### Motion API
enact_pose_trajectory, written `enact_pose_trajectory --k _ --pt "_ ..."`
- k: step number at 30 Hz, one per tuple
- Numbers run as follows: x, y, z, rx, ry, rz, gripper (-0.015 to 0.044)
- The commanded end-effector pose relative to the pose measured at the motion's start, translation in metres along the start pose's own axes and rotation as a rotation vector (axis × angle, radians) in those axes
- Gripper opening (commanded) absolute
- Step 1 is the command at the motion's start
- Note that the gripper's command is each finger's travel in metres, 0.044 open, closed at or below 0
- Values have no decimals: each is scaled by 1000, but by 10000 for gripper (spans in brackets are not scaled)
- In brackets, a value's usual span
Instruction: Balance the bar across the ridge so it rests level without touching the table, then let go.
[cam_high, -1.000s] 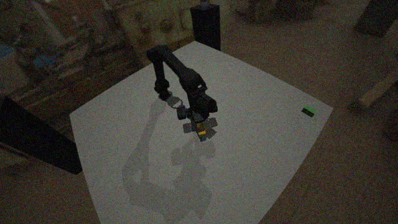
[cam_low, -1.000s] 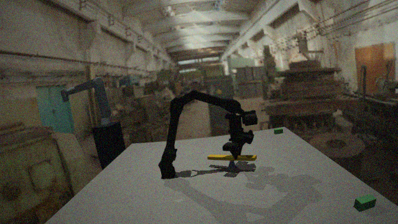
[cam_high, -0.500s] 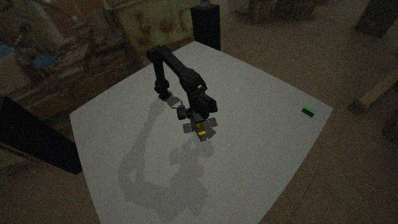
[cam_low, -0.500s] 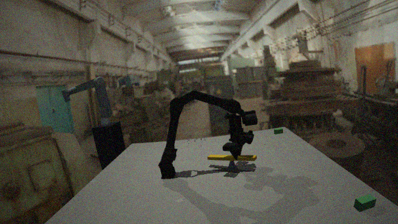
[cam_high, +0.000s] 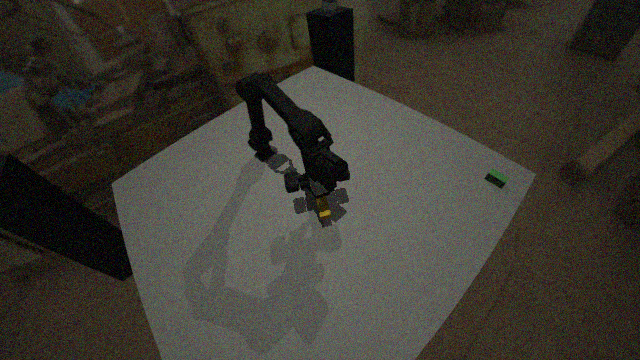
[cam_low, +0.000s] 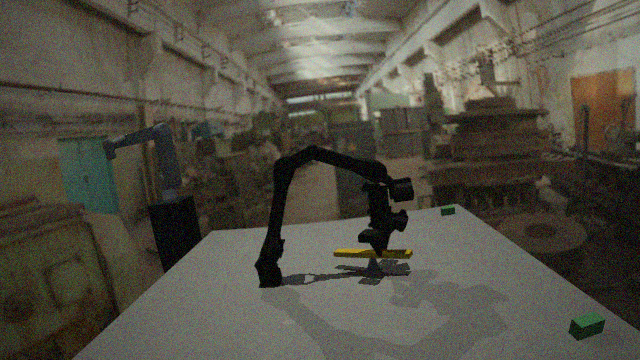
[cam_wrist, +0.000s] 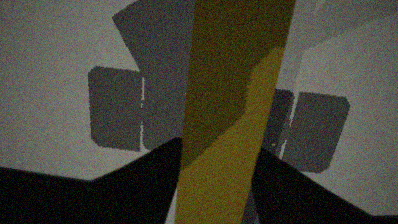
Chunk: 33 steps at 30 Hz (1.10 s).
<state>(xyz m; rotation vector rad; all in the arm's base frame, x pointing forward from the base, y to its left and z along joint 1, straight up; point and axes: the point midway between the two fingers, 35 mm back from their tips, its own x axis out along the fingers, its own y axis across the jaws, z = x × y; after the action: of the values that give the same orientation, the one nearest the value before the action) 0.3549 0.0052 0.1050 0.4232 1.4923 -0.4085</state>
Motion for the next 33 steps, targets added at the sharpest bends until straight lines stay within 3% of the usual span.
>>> enact_pose_trajectory --k 1,33 --pt "2 0 -1 2 3 0 0" --pt "4 0 -1 2 3 0 0"
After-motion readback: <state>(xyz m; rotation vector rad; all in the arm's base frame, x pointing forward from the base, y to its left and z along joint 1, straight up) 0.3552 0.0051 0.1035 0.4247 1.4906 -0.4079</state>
